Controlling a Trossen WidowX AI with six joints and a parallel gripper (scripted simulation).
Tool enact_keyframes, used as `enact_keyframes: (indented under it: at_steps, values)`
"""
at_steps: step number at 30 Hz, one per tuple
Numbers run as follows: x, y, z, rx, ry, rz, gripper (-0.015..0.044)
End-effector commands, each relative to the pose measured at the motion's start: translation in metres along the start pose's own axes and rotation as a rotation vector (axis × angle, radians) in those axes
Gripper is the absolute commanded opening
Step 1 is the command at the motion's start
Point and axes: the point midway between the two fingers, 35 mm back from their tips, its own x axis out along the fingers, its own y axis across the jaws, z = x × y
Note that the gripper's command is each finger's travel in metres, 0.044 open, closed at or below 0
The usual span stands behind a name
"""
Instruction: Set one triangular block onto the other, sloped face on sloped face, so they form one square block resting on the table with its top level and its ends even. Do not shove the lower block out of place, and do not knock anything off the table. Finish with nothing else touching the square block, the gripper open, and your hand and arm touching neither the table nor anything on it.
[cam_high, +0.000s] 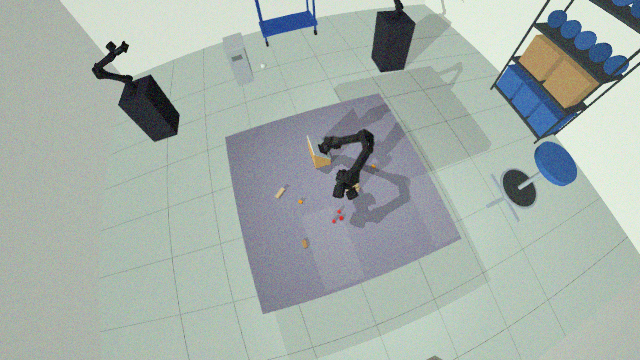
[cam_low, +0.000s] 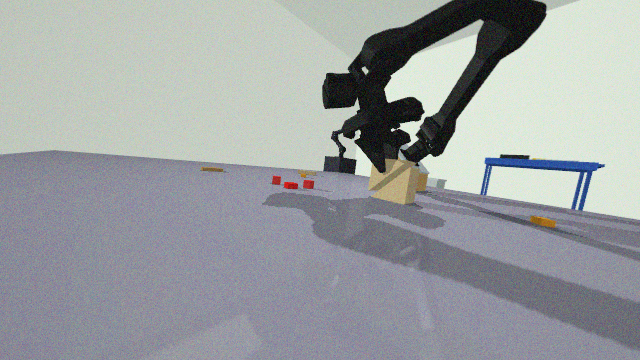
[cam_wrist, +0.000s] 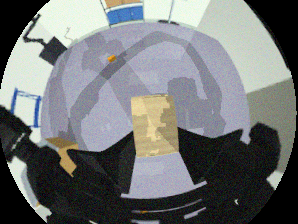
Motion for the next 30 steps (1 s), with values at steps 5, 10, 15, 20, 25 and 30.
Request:
enact_keyframes:
  at_steps: [5, 10, 15, 20, 25, 30]
  values:
    - [0.0058, 0.0018, 0.0005, 0.009, -0.007, -0.001, 0.0000]
    - [0.0090, 0.0021, 0.0005, 0.009, -0.008, -0.001, 0.0000]
    - [0.0105, 0.0023, 0.0005, 0.009, -0.009, -0.001, 0.0000]
    - [0.0106, 0.0023, 0.0004, 0.010, -0.009, -0.002, 0.0000]
    - [0.0106, 0.0023, 0.0004, 0.010, -0.009, -0.002, 0.0000]
    - [0.0106, 0.0023, 0.0004, 0.010, -0.009, -0.002, 0.0000]
